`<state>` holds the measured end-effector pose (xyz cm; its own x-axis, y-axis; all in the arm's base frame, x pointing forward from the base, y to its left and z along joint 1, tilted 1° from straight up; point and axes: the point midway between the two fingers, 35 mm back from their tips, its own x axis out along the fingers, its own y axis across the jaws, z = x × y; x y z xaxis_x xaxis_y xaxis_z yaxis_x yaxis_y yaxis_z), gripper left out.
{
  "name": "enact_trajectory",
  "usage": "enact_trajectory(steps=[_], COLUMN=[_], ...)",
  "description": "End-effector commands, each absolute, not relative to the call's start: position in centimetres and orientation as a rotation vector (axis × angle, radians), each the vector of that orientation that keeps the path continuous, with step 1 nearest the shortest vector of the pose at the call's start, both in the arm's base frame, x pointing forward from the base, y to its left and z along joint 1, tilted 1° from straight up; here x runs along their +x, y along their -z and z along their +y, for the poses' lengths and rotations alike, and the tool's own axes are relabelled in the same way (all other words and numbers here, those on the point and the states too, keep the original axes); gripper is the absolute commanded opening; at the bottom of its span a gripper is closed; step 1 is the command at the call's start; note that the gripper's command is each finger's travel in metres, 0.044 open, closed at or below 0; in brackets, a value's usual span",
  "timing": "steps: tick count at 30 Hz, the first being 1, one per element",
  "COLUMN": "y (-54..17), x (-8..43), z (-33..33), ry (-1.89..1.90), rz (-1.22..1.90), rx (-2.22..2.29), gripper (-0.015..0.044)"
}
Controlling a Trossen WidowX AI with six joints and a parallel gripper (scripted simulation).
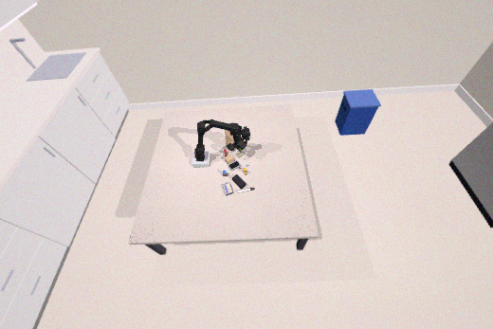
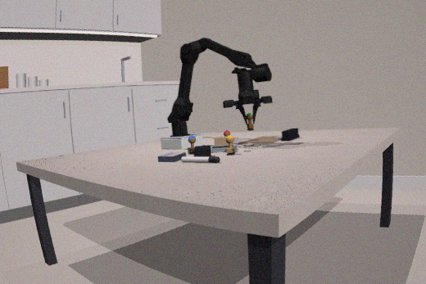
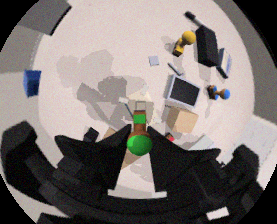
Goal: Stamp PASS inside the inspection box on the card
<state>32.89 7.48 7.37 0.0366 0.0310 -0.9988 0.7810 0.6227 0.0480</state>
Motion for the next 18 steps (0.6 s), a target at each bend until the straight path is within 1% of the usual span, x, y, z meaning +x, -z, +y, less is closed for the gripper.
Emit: enact_trajectory(steps=[1, 18], y=[-7.0, -5.8], x=[32.9, 33.0], z=[7.4, 7.4], ry=[0.673, 0.674], rz=[1.432, 1.430], rx=[0.733, 0.732], gripper=[0.0000, 0.0000])
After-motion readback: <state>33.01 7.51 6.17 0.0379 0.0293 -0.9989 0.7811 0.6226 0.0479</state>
